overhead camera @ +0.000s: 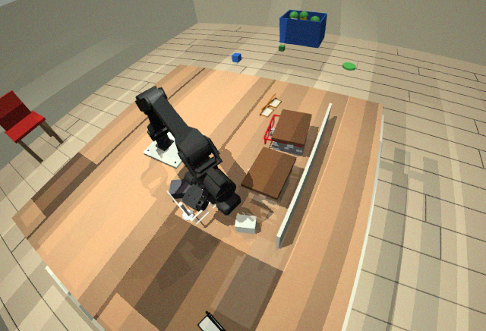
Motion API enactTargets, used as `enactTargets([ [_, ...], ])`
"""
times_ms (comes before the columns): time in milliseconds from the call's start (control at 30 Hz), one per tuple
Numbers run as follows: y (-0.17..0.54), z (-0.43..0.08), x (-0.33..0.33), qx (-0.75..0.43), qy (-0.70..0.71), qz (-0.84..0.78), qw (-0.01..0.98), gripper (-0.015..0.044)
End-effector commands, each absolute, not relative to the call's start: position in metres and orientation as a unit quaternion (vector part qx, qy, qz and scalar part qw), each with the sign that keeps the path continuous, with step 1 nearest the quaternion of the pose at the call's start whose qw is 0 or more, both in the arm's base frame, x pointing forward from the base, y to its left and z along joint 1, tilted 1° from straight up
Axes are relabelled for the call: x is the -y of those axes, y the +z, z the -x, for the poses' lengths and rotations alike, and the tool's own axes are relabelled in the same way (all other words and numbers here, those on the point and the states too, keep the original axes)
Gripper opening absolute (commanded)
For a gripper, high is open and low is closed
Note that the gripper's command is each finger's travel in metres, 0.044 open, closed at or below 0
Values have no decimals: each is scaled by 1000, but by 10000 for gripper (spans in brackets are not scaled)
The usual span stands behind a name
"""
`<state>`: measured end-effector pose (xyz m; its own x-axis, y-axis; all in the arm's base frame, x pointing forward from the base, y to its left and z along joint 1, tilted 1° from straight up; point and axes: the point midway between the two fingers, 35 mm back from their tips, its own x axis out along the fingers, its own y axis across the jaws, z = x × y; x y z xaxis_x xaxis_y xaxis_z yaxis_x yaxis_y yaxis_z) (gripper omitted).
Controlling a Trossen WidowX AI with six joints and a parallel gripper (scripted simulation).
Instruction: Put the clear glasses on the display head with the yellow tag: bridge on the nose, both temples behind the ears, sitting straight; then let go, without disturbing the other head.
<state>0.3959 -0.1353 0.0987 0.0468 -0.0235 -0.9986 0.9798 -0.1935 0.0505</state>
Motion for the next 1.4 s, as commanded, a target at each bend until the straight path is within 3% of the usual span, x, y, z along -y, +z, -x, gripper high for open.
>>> enactTargets([
  [0,98,-398,132,-432,-540,-553,465,0],
  [1367,115,-396,142,-432,-540,-553,465,0],
])
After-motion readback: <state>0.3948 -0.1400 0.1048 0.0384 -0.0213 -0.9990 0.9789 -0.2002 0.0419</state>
